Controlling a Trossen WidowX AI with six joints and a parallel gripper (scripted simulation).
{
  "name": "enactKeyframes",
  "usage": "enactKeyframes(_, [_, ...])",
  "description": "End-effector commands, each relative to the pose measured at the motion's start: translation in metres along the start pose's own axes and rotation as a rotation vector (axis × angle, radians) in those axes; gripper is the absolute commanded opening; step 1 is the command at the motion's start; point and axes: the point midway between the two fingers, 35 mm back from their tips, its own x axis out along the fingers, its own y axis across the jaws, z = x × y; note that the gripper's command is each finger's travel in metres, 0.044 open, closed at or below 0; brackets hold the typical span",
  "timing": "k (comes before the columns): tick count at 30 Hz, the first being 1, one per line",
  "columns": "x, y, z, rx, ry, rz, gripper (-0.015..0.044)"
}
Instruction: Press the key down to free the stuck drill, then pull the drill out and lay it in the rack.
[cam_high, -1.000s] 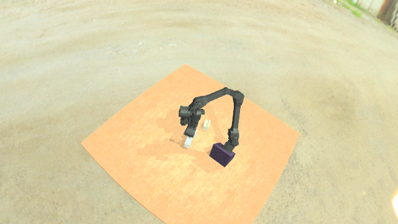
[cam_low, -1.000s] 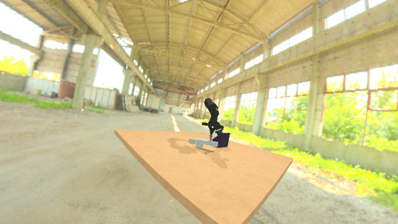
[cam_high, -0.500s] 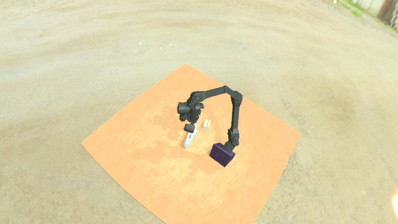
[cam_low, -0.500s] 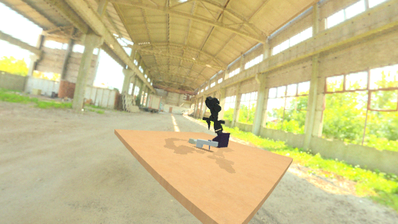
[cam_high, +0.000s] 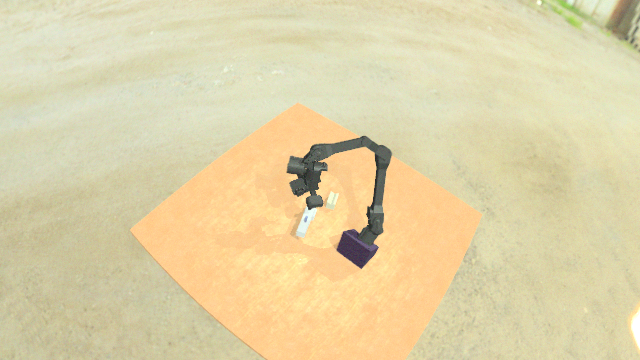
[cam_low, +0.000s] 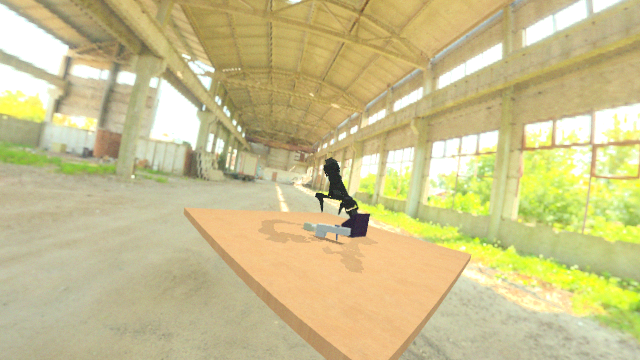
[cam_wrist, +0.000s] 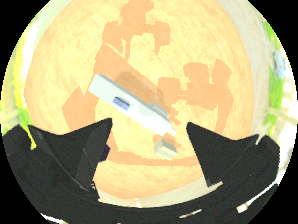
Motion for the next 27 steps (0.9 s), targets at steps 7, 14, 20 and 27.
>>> enactKeyframes(7, [0.051,-0.065,-0.054,-0.708,0.010,-0.001,0.0440])
enactKeyframes(14, [0.071,-0.081,-0.074,-0.986,0.047,0.018,0.0440])
enactKeyframes(20, [0.073,-0.082,-0.076,-1.014,0.051,0.021,0.0440])
enactKeyframes(27, [0.073,-0.082,-0.076,-1.014,0.051,0.021,0.0440])
